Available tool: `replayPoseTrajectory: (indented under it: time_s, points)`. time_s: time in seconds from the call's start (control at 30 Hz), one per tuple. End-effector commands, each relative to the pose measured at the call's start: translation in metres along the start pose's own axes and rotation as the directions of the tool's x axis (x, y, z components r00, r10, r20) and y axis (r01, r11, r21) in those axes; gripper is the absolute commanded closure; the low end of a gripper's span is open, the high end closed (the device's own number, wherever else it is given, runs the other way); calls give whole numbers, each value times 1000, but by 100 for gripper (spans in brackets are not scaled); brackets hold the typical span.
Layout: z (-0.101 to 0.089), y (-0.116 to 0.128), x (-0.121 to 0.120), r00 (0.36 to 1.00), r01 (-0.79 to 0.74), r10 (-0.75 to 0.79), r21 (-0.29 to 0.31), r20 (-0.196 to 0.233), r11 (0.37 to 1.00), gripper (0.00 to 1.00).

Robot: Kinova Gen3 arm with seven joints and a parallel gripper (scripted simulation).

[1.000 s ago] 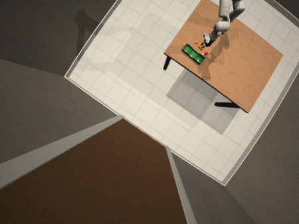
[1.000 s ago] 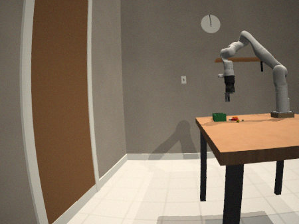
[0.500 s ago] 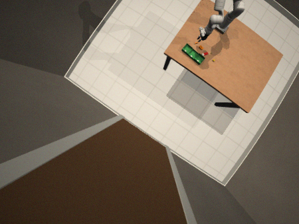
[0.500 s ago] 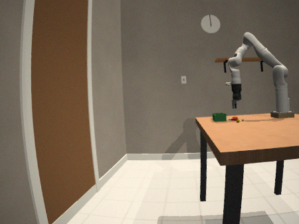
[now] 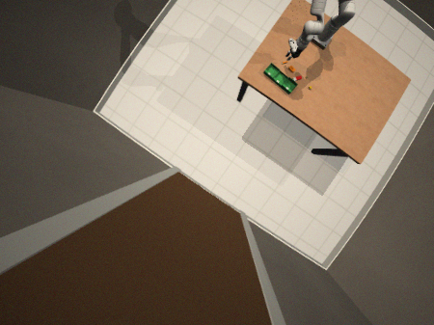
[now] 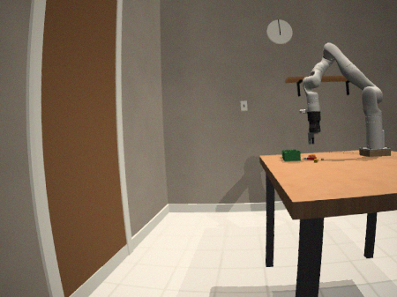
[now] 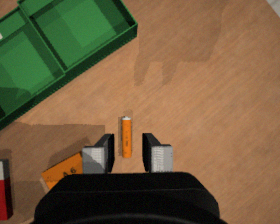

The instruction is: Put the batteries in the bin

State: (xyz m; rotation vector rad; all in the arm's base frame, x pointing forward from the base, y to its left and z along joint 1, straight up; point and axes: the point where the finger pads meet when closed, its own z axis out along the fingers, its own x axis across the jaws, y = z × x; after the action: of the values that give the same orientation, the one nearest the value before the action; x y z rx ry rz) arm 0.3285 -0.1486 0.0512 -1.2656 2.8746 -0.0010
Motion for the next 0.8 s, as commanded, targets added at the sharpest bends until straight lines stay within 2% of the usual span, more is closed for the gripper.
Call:
replayPoseTrajectory:
  time_s: [0.0, 0.47, 0.77]
  points:
    - [0, 0, -1, 1000, 2, -2, 1, 0, 1000, 46]
    - [0, 0, -2, 1000, 2, -2, 1, 0, 1000, 46]
    - [28, 2, -3, 1000, 2, -2, 1, 0, 1000, 46]
